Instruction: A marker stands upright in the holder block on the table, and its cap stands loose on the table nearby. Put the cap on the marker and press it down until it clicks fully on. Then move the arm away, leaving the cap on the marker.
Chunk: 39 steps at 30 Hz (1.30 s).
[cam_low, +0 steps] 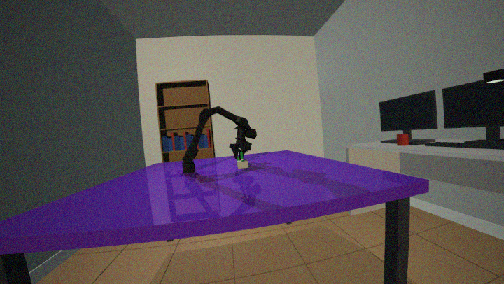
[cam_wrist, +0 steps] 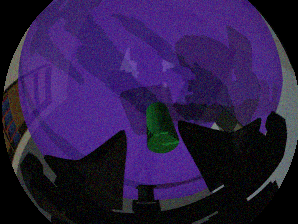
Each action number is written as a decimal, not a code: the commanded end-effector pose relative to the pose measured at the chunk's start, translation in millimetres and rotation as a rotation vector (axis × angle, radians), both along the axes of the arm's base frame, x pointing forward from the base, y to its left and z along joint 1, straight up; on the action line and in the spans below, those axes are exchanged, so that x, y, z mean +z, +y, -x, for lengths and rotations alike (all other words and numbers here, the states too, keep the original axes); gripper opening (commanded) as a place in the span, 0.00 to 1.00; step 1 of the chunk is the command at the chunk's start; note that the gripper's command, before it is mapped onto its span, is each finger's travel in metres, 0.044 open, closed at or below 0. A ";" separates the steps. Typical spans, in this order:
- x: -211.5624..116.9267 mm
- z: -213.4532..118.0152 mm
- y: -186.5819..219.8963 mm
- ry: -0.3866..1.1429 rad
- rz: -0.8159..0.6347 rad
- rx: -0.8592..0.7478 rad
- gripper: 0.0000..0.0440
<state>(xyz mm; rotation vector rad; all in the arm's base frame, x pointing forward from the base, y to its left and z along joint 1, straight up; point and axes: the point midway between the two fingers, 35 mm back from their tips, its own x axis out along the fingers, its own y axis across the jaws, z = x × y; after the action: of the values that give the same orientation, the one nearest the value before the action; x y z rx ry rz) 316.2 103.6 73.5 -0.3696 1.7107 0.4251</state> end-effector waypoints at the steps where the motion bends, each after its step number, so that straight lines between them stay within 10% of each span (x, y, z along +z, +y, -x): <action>1: -8.2 1.5 -1.0 0.007 0.005 0.021 0.58; 11: -2.0 0.0 -3.3 -0.037 0.016 0.059 0.15; 39: 87.8 -20.8 -60.7 -0.165 -0.010 0.000 0.11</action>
<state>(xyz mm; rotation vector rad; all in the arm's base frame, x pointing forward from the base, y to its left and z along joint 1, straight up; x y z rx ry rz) 338.3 49.2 152.6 -0.3968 1.5562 0.3908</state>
